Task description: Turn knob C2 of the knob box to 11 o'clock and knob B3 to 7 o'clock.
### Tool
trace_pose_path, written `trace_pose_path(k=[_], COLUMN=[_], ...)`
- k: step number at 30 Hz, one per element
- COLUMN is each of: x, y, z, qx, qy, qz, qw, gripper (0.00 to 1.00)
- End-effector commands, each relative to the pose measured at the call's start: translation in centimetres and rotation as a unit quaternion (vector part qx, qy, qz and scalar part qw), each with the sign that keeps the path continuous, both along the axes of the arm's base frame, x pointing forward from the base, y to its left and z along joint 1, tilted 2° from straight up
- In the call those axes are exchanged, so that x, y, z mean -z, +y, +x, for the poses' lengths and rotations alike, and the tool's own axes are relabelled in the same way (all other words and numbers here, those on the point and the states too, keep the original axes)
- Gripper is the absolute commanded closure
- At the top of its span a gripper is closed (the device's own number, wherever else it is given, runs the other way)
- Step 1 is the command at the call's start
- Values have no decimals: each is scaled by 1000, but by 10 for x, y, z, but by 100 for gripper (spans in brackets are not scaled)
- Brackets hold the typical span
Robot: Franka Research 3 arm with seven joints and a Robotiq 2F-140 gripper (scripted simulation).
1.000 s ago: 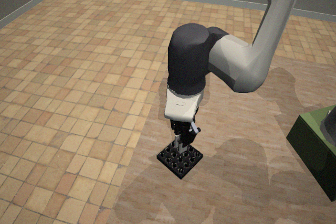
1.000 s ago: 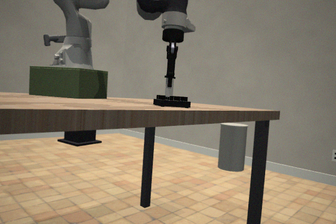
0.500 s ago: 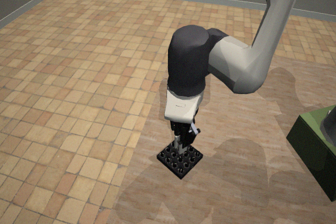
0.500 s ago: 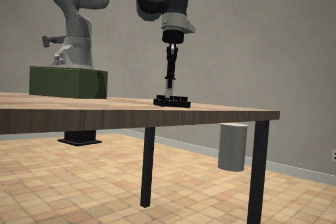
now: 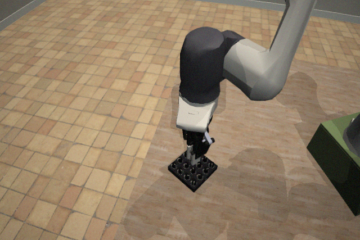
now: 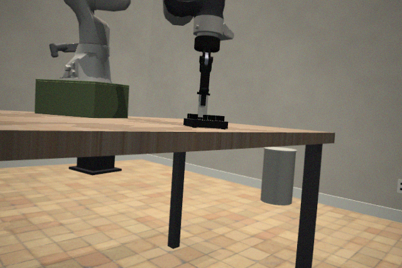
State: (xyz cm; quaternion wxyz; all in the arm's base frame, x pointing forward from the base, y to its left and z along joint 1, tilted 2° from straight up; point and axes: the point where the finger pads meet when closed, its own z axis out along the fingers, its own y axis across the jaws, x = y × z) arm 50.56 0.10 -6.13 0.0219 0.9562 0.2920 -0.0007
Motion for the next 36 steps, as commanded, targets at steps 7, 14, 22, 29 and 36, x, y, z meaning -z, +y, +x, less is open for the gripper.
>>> trace_pose_path(k=[7,14,22,29,36], x=[0,0,0,0,0], y=[1,1,1,1,1], z=[1,1,1,1,1], qx=[3,3,3,3,3], qy=[-1,-1,-1,-1,-1], qz=[1,1,1,1,1], qw=[1000,1000,1000,1000,1000], gripper=[88,88,95,95,95])
